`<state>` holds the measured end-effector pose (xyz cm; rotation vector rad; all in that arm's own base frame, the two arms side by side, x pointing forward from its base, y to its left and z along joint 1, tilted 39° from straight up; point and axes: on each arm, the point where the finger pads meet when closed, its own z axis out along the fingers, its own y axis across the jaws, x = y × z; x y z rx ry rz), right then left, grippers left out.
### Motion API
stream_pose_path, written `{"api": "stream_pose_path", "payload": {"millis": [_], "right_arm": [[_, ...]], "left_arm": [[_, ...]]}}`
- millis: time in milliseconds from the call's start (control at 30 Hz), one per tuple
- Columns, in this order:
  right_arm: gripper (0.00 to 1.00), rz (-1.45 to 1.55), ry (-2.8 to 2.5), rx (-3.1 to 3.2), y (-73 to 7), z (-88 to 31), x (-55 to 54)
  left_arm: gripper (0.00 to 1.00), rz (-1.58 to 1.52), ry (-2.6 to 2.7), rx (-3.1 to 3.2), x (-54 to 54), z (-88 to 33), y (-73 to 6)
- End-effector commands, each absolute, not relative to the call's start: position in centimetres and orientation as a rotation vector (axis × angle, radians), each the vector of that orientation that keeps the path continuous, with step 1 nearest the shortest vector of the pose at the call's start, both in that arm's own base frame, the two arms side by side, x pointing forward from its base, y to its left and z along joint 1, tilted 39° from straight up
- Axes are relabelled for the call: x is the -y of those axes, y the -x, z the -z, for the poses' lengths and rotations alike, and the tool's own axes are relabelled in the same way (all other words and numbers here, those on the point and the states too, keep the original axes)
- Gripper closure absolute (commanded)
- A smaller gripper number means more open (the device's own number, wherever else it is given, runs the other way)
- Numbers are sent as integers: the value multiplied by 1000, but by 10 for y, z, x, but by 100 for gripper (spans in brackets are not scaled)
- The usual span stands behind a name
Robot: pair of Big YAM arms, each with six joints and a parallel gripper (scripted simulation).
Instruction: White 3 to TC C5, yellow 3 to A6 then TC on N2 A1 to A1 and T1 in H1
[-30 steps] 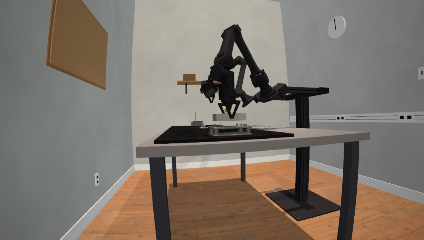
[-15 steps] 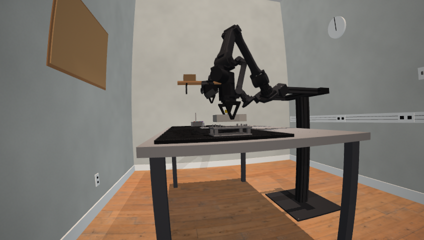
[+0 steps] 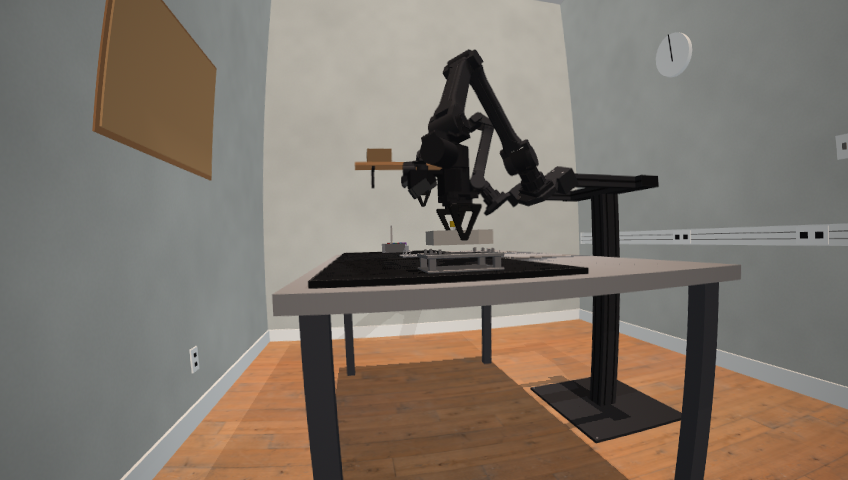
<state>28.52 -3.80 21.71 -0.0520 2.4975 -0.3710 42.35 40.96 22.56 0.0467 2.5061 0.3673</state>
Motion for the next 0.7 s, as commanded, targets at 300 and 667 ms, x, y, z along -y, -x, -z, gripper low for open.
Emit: {"api": "stream_pose_path", "payload": {"millis": [300,667], "right_arm": [[76,366,36,-2477,-289,-230,38],[76,366,36,-2477,-289,-230,38]], "left_arm": [[100,-405,-41,-2470,-418,-244,-435],[100,-412,-42,-2463,-419,-249,-436]]}}
